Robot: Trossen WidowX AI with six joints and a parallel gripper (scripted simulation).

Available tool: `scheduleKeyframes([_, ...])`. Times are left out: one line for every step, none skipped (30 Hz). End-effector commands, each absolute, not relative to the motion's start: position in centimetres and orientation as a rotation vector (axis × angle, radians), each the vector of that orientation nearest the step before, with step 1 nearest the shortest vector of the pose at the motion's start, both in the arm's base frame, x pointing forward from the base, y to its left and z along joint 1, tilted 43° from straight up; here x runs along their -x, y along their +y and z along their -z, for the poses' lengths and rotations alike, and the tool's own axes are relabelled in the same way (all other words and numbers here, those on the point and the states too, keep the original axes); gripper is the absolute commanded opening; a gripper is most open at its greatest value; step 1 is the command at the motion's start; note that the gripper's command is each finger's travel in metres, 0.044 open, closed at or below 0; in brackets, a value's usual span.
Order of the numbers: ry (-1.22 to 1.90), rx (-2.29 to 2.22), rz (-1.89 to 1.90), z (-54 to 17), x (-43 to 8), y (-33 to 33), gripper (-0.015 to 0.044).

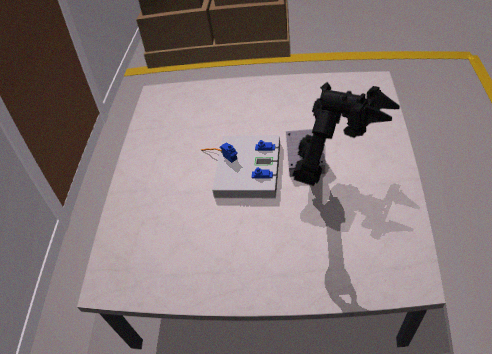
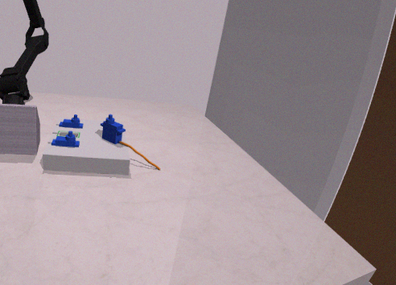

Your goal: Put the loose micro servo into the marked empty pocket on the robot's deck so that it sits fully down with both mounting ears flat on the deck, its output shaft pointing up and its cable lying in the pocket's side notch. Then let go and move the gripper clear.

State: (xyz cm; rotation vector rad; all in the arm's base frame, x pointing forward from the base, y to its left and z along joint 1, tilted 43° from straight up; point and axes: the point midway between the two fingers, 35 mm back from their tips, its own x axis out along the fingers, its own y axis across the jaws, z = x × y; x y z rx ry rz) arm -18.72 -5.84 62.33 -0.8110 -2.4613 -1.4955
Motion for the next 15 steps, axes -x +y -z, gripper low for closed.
scheduleKeyframes([-2.460, 0.808, 1.496, -62.3, 18.7, -5.9, 0.0426])
scheduleKeyframes([-2.458, 0.805, 1.497, -62.3, 18.8, -6.0, 0.0440])
scheduleKeyframes([-2.453, 0.798, 1.498, -62.4, 18.8, -6.2, 0.0440])
scheduleKeyframes([-2.446, 0.788, 1.502, -62.4, 18.8, -6.5, 0.0440])
scheduleKeyframes([-2.438, 0.777, 1.506, -62.4, 18.9, -6.9, 0.0440])
scheduleKeyframes([-2.432, 0.764, 1.507, -62.3, 18.9, -7.1, 0.0440])
scheduleKeyframes([-2.425, 0.751, 1.508, -62.3, 18.9, -7.5, 0.0440])
scheduleKeyframes([-2.418, 0.739, 1.510, -62.3, 19.0, -7.8, 0.0440])
scheduleKeyframes([-2.409, 0.724, 1.513, -62.3, 19.0, -8.3, 0.0440])
scheduleKeyframes([-2.399, 0.708, 1.516, -62.3, 19.1, -8.8, 0.0440])
scheduleKeyframes([-2.391, 0.699, 1.523, -62.3, 19.0, -9.0, 0.0440])
scheduleKeyframes([-2.381, 0.688, 1.532, -62.3, 19.0, -9.3, 0.0440])
scheduleKeyframes([-2.376, 0.681, 1.532, -62.3, 19.0, -9.5, 0.0440])
scheduleKeyframes([-2.369, 0.673, 1.533, -62.3, 19.0, -9.7, 0.0440])
scheduleKeyframes([-2.362, 0.663, 1.533, -62.3, 19.0, -10.0, 0.0440])
